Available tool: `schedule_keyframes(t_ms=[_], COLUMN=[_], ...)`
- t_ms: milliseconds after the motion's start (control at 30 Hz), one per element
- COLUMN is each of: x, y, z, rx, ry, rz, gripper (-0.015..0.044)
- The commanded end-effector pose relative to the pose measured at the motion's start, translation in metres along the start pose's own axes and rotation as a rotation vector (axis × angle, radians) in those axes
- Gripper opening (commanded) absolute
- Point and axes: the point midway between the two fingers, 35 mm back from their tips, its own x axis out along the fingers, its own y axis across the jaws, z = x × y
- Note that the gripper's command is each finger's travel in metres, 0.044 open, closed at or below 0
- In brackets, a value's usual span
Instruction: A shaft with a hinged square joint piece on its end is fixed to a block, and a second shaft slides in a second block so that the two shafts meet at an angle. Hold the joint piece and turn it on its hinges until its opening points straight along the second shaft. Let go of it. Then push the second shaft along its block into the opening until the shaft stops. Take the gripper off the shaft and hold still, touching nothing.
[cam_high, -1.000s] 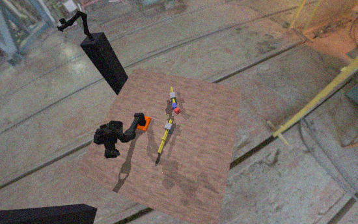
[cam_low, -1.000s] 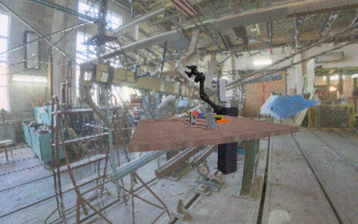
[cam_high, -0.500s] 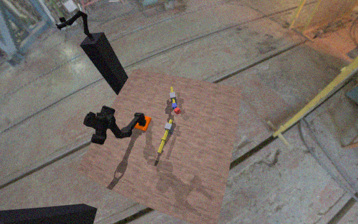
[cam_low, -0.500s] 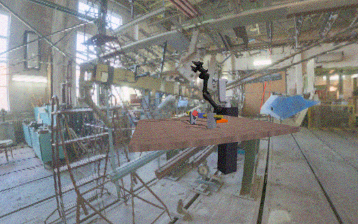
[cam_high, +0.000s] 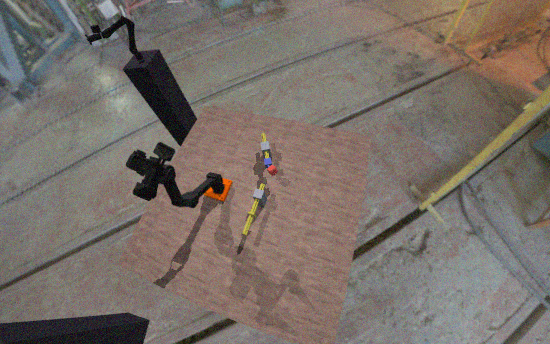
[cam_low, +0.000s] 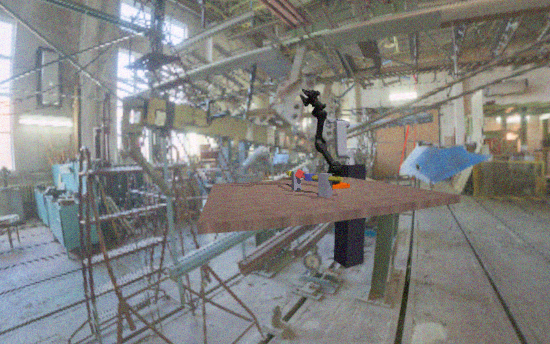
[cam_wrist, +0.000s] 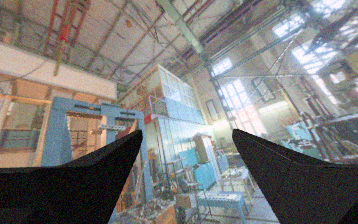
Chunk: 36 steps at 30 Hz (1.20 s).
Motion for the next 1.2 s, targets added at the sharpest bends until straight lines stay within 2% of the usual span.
schedule_keyframes(t_ms=[0,600,1167], x=[-0.005,-0.026,-0.042], y=[0.026,0.136,0.25], z=[0.012,0.048,0.029], rx=[-0.048,-0.197,-0.348], ry=[-0.032,-0.158,-0.159], rz=[0.029,0.195,0.403], gripper=[0.044,0.044,0.044])
